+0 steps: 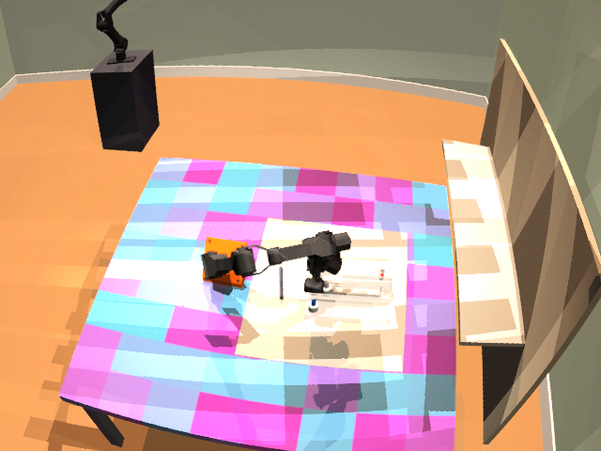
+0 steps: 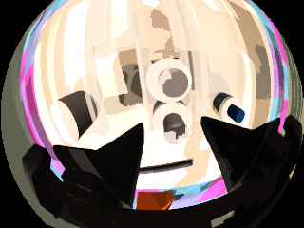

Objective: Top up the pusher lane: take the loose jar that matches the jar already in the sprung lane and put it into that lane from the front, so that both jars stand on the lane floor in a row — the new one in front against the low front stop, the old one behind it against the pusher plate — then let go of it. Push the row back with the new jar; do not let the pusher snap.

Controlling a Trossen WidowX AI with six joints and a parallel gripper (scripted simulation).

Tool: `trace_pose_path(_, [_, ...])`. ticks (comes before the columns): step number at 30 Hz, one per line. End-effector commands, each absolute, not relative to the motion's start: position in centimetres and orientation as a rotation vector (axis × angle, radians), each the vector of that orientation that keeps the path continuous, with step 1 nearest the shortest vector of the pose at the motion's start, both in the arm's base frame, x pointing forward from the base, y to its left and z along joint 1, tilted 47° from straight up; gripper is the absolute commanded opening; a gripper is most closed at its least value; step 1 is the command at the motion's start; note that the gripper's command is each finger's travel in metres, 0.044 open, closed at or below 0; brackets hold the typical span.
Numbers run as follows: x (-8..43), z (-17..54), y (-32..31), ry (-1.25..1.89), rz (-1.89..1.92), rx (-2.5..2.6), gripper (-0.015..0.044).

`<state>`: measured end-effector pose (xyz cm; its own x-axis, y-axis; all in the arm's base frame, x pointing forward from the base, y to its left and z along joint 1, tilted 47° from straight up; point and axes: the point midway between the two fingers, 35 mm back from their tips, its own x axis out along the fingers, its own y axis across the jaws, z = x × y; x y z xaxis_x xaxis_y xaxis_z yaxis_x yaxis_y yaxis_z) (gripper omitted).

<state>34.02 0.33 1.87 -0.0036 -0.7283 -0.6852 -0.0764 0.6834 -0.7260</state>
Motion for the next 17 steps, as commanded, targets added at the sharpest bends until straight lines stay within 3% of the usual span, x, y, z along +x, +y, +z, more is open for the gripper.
trace_pose_path(1, [34.3, 2.4, 0.9, 1.498, -0.581, -0.687, 0.0282])
trace_pose_path(17, [30.9, 2.6, 1.0, 1.500, -0.580, -0.687, 0.0282])
